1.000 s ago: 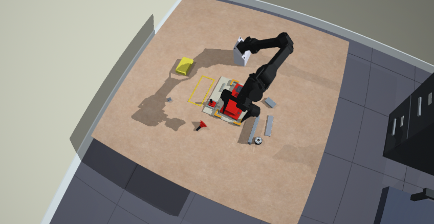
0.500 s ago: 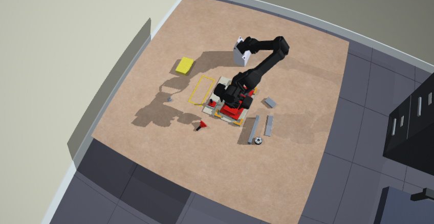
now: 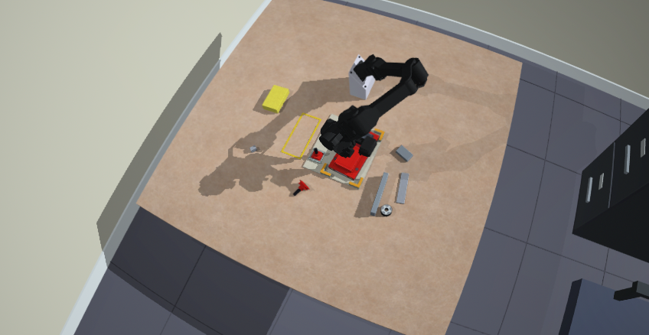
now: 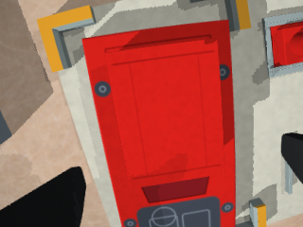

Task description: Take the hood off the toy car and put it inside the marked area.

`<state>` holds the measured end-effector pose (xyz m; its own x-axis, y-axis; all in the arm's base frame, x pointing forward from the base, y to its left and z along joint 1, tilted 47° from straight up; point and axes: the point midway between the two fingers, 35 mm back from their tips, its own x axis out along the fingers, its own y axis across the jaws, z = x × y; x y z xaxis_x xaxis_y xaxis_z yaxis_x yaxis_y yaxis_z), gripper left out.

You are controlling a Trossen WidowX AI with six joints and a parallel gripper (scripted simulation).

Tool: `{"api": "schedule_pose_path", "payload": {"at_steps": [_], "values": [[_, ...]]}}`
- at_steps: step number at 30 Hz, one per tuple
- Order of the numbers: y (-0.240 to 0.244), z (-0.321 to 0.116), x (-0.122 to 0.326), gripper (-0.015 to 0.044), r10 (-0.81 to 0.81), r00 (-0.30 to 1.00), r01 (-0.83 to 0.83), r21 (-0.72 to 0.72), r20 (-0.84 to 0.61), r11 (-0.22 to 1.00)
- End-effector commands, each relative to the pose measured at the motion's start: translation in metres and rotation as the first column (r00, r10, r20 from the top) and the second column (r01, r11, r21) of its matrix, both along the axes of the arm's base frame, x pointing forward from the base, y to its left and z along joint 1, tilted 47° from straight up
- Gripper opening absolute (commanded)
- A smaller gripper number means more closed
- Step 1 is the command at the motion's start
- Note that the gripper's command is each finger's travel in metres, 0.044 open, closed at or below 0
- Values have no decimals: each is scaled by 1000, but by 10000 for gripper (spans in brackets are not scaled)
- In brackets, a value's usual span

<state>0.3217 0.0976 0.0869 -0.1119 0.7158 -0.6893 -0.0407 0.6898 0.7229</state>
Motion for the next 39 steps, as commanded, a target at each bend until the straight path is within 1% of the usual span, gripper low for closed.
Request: {"api": "schedule_pose_path", "payload": {"at_steps": [1,39], "values": [[1,-2,-1,440,2,1000,-2,7,-8,1000],[17,-18,-2,440,2,1000,-2,7,-7,1000]]}}
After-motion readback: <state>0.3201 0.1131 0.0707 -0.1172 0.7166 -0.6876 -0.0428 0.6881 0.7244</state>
